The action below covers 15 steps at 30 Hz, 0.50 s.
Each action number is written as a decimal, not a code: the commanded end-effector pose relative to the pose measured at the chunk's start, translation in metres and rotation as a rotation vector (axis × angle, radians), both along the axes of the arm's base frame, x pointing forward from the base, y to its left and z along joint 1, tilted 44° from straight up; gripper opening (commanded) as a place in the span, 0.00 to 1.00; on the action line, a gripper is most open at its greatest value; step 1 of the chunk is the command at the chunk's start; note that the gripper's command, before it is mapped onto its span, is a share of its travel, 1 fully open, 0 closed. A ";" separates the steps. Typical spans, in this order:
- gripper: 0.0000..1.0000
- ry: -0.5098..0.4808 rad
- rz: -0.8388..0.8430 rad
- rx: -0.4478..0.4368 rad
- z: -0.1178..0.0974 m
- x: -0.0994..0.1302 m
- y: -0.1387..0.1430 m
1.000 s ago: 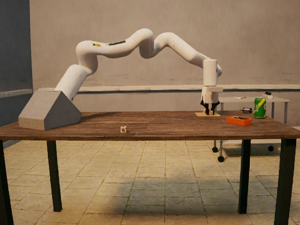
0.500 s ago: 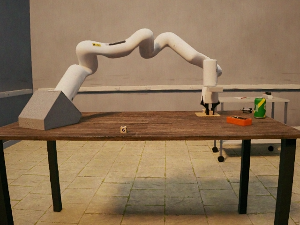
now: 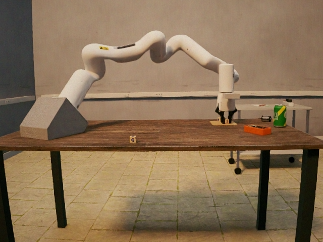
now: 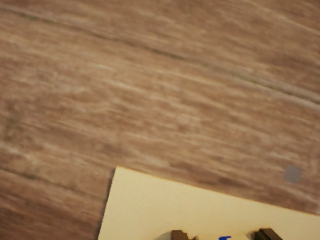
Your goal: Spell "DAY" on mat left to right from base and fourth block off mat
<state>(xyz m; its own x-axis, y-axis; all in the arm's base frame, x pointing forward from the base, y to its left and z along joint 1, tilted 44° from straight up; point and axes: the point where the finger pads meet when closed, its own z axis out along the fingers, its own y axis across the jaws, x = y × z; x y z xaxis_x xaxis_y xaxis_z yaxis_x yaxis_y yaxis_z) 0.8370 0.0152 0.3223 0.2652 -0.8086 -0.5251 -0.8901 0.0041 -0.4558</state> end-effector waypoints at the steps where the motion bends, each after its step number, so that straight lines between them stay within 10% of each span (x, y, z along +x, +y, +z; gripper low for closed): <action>1: 0.39 -0.002 -0.001 0.000 0.001 0.000 -0.001; 15: 0.43 -0.002 -0.001 0.000 0.002 0.000 -0.002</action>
